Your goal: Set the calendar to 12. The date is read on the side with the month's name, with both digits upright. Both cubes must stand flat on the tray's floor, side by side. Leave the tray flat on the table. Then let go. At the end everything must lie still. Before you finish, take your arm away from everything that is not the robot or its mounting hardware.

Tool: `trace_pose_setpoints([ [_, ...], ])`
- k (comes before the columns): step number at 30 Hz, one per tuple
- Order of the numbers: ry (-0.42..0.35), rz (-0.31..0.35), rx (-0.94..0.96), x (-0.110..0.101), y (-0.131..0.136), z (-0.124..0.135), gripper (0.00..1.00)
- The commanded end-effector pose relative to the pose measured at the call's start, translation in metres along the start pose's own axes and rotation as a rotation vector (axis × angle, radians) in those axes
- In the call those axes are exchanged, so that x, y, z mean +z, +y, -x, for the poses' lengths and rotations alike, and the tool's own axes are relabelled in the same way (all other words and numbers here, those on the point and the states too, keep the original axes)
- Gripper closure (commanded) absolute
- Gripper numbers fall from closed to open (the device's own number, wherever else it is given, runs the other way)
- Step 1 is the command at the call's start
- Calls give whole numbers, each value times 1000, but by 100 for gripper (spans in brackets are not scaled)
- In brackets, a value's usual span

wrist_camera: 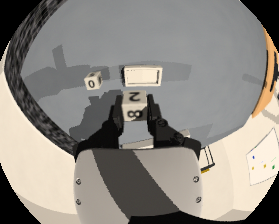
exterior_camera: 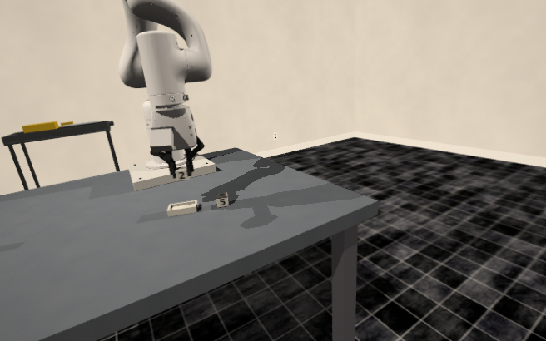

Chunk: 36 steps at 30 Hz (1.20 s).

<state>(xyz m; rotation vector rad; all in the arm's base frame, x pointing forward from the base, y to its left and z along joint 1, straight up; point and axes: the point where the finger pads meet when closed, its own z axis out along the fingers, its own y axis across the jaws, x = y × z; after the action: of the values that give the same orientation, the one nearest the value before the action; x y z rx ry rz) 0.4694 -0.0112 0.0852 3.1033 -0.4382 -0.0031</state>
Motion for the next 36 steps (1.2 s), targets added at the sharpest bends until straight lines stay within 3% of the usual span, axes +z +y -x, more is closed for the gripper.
trace_pose_setpoints([
  [1, -1, 0, 0, -10, 0, 0, 73],
  [5, -1, 0, 0, -20, 0, 0, 73],
  [22, -1, 0, 35, -21, 2, 0, 73],
  [36, -1, 1, 500, -19, 20, -2, 73],
])
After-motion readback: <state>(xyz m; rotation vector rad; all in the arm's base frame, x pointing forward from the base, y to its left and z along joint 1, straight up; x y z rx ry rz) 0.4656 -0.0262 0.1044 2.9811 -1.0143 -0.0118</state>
